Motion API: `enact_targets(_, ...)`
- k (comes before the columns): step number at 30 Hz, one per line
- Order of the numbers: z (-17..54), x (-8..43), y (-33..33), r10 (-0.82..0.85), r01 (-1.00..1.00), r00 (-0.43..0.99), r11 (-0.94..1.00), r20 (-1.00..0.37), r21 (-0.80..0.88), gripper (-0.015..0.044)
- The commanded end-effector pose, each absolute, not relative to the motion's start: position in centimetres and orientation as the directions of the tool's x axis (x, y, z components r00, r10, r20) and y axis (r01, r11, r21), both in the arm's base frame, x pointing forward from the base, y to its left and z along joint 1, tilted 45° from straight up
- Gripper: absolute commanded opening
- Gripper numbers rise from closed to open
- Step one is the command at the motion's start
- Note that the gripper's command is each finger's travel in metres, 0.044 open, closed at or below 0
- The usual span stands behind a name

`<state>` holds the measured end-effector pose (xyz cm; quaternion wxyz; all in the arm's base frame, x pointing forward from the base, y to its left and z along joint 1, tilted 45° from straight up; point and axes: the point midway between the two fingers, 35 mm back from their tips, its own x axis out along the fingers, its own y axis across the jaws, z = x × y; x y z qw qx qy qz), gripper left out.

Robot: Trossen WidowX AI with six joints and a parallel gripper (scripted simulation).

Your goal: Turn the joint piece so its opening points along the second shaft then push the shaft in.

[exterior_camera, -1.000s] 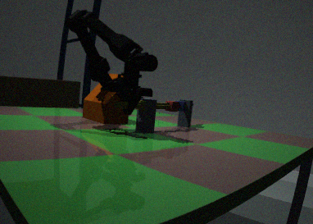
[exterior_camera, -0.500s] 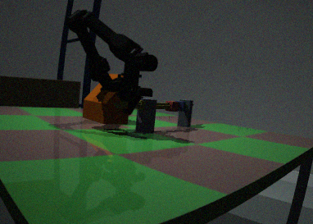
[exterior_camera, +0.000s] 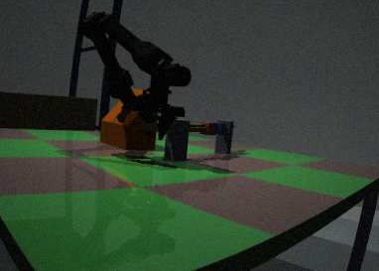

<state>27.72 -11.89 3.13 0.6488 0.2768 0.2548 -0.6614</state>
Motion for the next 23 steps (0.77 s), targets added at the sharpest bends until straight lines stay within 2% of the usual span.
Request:
enact_targets(1,3.1,27.7,-11.9,-0.717,0.999,-0.004,-0.028,-0.697,0.023,0.0382)
enact_targets(3,3.1,27.7,-11.9,-0.717,0.999,-0.004,-0.028,-0.697,0.023,0.0434)
enact_targets(4,3.1,27.7,-11.9,-0.717,0.999,-0.004,-0.028,-0.697,0.023,0.044)
enact_targets(17,3.1,27.7,-11.9,-0.717,0.999,-0.004,-0.028,-0.697,0.023,0.044)
enact_targets(23,5.2,27.8,-9.8,-0.704,0.999,-0.003,-0.025,-0.71,0.02,0.044)
